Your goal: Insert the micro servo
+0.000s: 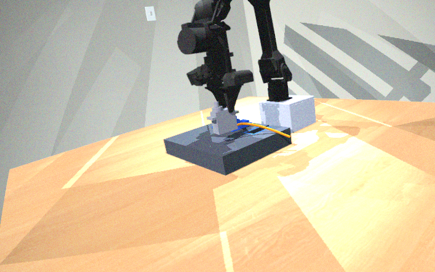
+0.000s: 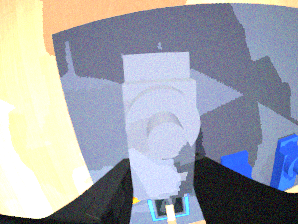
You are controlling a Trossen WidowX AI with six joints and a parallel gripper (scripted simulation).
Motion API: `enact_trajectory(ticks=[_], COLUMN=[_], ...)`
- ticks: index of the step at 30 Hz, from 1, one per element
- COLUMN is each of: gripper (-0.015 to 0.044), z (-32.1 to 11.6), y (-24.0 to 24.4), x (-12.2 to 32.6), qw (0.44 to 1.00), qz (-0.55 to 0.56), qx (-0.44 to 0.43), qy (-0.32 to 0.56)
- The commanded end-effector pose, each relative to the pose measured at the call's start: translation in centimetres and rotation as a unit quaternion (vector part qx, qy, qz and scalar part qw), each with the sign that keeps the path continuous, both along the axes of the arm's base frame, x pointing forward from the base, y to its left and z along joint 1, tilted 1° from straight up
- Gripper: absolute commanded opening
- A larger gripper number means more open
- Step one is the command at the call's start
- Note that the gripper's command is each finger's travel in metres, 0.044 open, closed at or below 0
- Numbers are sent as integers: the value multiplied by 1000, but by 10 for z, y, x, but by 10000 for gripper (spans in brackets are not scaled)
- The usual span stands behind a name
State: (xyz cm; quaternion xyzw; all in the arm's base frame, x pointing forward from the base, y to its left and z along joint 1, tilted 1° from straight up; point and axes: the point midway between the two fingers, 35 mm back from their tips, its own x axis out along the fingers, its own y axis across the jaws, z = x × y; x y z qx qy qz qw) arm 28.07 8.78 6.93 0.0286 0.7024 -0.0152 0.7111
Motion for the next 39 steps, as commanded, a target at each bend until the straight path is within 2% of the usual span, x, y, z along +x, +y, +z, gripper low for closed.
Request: enact_trajectory(ticks=[1, 10, 32, 39], gripper=[0, 0, 0, 0], z=[0, 0, -1, -4], y=[0, 0, -5, -6], x=[0, -7, -104, -110], qw=[998, 998, 998, 998], qz=[57, 59, 59, 59], qx=[0, 0, 0, 0], qy=[0, 0, 4, 4])
